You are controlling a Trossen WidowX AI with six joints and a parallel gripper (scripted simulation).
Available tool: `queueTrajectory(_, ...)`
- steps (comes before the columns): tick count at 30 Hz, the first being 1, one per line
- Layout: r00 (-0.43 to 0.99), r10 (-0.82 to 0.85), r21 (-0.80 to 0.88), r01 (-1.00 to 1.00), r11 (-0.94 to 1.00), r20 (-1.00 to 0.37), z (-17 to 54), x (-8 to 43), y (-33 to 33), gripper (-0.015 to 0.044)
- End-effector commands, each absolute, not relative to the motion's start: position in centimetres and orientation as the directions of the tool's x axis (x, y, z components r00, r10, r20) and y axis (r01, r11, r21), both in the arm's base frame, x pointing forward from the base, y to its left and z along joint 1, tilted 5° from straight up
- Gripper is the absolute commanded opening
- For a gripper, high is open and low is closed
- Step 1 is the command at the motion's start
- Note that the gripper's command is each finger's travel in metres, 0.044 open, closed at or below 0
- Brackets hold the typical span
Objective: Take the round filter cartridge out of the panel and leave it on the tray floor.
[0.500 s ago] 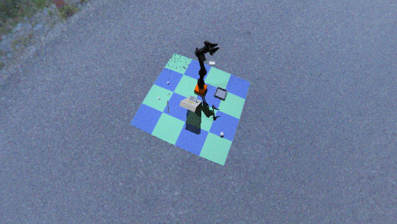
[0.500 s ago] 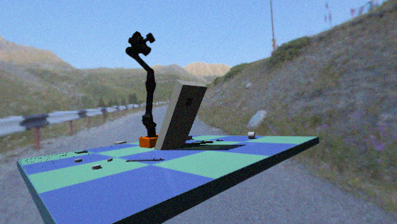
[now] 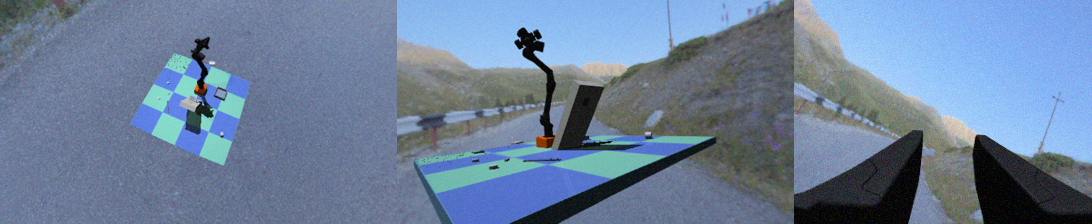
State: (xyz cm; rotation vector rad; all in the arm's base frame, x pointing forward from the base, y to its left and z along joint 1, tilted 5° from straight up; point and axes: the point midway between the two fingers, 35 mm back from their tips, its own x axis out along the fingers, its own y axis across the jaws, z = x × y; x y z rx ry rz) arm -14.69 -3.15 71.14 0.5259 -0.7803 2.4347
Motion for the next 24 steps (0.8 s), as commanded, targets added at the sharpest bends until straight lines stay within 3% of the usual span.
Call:
queueTrajectory(1,-0.808,0.183,-0.432,-0.474,-0.767,0.56,71.5,-14.0,-6.8,0.0088)
queueTrajectory(7,-0.768,-0.138,-0.479,-0.239,-0.845,0.626,71.1,-11.3,-13.3,0.0088)
queueTrajectory(12,-0.654,-0.396,-0.535,-0.015,-0.845,0.645,70.0,-7.4,-18.0,0.0088)
queueTrajectory(18,-0.425,-0.659,-0.617,0.255,-0.745,0.621,67.5,-1.1,-22.2,0.0088)
queueTrajectory(24,-0.118,-0.831,-0.704,0.475,-0.528,0.543,63.9,6.6,-24.2,0.0088)
